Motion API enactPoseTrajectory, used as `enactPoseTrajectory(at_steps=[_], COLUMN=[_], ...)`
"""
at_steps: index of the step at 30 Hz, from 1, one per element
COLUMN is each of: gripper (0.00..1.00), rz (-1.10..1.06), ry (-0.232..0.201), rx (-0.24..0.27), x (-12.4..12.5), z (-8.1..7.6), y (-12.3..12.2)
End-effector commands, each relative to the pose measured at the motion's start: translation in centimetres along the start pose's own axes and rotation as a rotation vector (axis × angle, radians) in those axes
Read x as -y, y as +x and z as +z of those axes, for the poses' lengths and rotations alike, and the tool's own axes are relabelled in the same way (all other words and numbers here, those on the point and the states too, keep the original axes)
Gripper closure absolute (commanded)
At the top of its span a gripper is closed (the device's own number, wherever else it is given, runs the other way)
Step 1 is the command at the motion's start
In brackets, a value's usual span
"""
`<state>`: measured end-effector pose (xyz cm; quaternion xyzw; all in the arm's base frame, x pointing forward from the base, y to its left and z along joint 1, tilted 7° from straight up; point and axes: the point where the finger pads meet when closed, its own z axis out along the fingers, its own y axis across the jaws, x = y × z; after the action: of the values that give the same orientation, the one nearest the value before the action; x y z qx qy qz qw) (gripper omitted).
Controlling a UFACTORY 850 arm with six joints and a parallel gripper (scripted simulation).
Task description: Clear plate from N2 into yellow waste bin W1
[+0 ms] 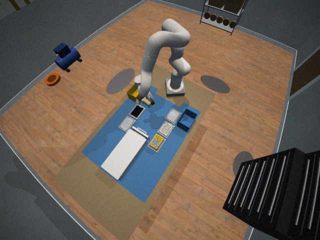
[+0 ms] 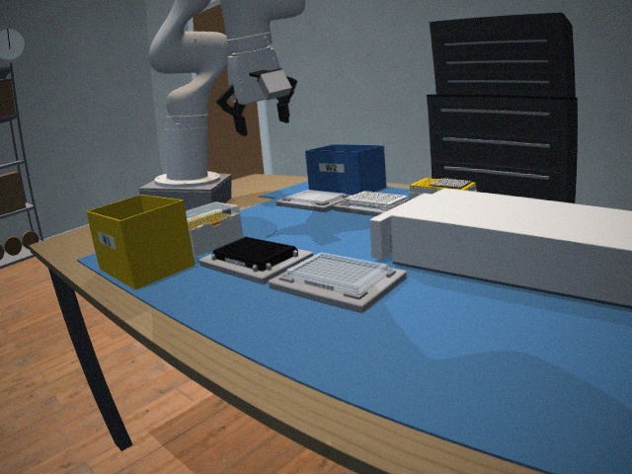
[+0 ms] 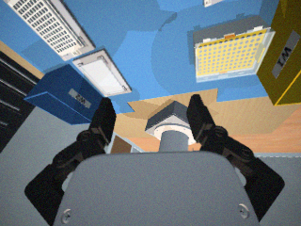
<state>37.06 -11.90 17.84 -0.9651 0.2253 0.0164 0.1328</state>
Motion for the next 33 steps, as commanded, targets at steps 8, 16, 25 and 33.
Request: enactPoseTrajectory(at_steps=[8,16,25,33], gripper=[0.00,0.00,0.00,0.00], rz=[-0.220,-0.334,-0.334,-0.367], ry=[-0.130,-0.173,-0.173,-0.176], rx=[-0.085,-0.141,-0.141,-0.138], x=[4.2,6.8,6.8,6.4], z=[-1.6,-2.5,-2.5,-2.4], y=[0.8,1.1,1.1,2.1])
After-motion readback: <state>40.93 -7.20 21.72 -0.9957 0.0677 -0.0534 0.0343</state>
